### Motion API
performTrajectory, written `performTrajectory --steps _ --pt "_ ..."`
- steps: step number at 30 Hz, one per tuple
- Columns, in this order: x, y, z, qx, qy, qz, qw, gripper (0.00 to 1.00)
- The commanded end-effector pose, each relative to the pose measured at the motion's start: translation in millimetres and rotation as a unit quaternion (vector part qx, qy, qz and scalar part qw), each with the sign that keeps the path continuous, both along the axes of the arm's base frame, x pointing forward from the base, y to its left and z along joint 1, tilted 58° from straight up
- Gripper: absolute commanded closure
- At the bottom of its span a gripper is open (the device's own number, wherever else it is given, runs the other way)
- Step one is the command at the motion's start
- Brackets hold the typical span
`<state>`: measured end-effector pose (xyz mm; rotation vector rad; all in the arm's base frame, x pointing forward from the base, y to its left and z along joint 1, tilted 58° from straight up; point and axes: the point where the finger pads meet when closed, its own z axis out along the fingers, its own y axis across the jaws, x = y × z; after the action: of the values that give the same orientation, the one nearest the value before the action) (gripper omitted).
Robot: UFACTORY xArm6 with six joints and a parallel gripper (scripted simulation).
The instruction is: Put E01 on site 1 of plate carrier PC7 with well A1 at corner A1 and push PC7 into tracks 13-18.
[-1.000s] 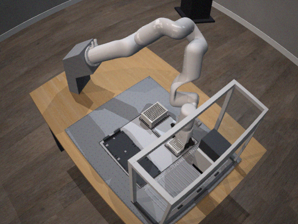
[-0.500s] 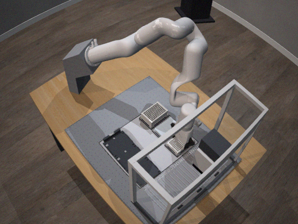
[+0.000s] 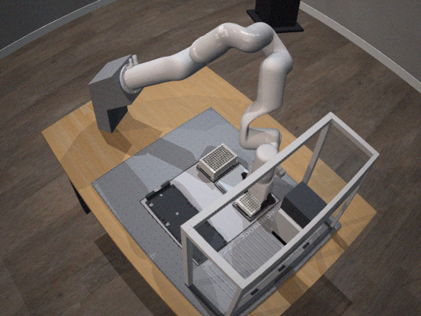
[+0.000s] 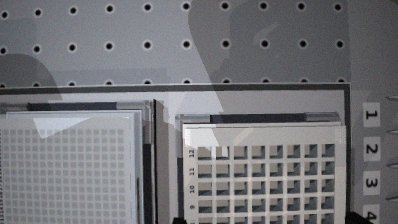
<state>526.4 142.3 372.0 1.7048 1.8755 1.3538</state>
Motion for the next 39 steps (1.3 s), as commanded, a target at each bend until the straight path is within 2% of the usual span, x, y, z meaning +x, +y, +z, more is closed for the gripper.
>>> performTrajectory --steps 1,20,39 --pt "-1.6 -1.3 3.0 0.000 -0.002 0.000 1.000 1.00" --pt "-7.3 -4.9 7.2 0.000 -0.002 0.000 1.000 1.00" --pt "-27.8 -17.5 22.1 0.000 -0.002 0.000 1.000 1.00"
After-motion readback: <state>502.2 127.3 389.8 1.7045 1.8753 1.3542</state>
